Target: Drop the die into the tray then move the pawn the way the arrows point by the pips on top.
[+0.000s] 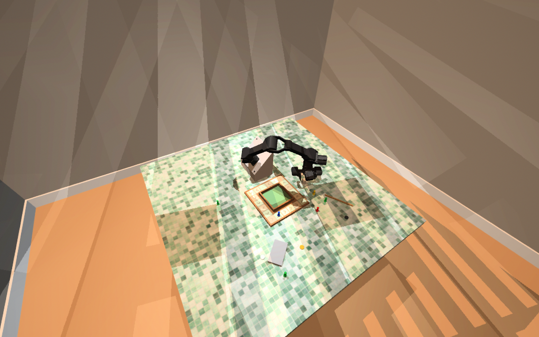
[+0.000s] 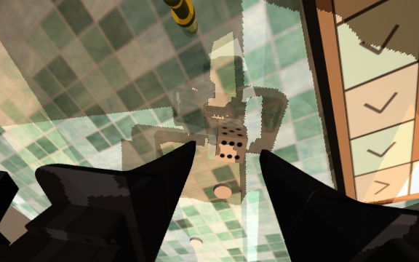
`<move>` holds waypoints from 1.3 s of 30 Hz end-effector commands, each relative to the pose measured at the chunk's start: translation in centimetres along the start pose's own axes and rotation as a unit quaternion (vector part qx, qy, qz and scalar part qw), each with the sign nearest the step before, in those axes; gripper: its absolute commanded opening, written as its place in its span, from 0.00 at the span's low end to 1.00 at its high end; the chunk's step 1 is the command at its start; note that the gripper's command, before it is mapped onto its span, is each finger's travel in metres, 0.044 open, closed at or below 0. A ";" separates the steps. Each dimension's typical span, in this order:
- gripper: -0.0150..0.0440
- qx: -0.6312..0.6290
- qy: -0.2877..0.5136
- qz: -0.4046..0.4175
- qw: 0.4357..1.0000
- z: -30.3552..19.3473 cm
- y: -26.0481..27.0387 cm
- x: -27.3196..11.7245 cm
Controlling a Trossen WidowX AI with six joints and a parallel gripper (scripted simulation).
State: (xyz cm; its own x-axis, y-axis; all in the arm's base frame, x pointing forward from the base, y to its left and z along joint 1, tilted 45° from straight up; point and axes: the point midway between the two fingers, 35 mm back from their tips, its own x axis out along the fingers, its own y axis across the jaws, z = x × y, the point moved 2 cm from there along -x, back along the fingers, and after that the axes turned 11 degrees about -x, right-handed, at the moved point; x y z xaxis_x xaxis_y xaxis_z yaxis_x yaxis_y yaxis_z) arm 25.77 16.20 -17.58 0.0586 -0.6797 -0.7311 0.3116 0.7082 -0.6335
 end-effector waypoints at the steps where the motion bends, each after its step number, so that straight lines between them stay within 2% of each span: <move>1: 0.72 -0.005 -0.001 -0.004 1.000 -0.1 -0.2 0.9; 8: 0.72 -0.004 -0.001 -0.004 1.000 -0.1 -0.2 1.8; 14: 0.45 -0.004 -0.001 -0.004 1.000 -0.1 -0.2 1.8; 21: 0.37 -0.004 -0.001 -0.004 1.000 -0.1 -0.2 1.8; 23: 0.29 -0.004 -0.001 -0.004 1.000 -0.1 -0.2 1.6; 24: 0.25 -0.005 -0.001 -0.004 1.000 -0.1 -0.1 1.2; 36: 0.25 -0.005 0.000 -0.002 1.000 -0.9 -0.4 -10.0; 39: 0.25 -0.005 0.000 -0.002 1.000 -1.0 -0.5 -10.6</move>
State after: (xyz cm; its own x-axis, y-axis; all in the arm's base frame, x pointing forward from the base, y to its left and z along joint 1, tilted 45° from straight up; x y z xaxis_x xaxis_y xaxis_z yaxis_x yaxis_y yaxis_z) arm 24.39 22.20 -11.11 0.0591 -0.6862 -0.7250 0.2936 0.7061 -0.6444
